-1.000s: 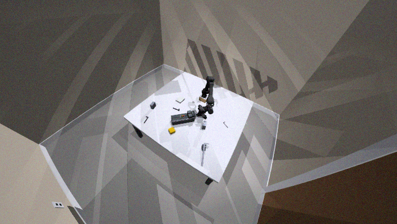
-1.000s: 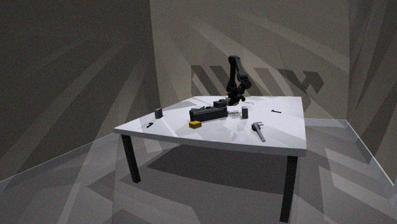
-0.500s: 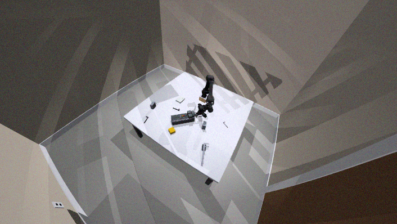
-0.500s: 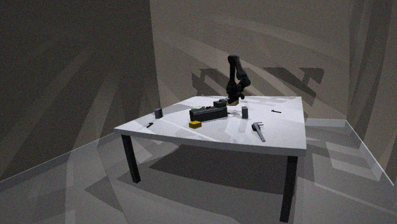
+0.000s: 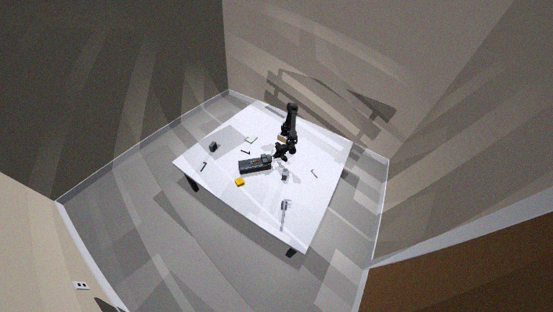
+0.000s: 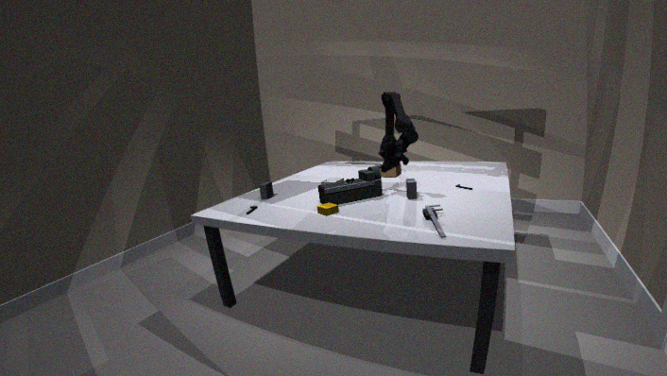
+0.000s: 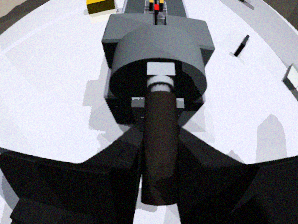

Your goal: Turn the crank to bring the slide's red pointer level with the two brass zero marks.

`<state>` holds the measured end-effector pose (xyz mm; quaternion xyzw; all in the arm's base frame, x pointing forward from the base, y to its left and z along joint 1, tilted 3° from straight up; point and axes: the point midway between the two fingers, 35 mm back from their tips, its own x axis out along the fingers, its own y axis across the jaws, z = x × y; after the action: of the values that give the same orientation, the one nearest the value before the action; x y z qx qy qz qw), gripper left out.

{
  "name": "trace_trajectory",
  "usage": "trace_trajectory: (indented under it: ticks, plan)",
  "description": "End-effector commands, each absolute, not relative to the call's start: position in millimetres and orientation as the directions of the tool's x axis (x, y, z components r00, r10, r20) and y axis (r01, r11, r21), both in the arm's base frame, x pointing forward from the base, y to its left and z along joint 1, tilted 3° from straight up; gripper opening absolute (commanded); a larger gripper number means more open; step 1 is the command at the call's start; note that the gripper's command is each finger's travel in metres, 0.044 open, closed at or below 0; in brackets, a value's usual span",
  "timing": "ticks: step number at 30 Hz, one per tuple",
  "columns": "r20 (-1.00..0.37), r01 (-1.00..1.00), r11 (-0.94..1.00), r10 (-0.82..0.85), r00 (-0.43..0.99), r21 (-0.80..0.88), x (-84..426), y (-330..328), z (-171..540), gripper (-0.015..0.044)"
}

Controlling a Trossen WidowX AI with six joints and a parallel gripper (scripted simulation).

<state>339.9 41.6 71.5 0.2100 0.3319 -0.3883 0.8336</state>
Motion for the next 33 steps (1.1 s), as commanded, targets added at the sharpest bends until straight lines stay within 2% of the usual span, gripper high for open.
trace_trajectory:
  ticks: [1,33]
  plan:
    - [-0.715,0.788,0.61,-0.514,0.473,0.083,332.2,35.6,71.2,0.0]
    - [-0.715,0.788,0.61,-0.515,0.472,0.081,320.0,26.4,58.2,0.0]
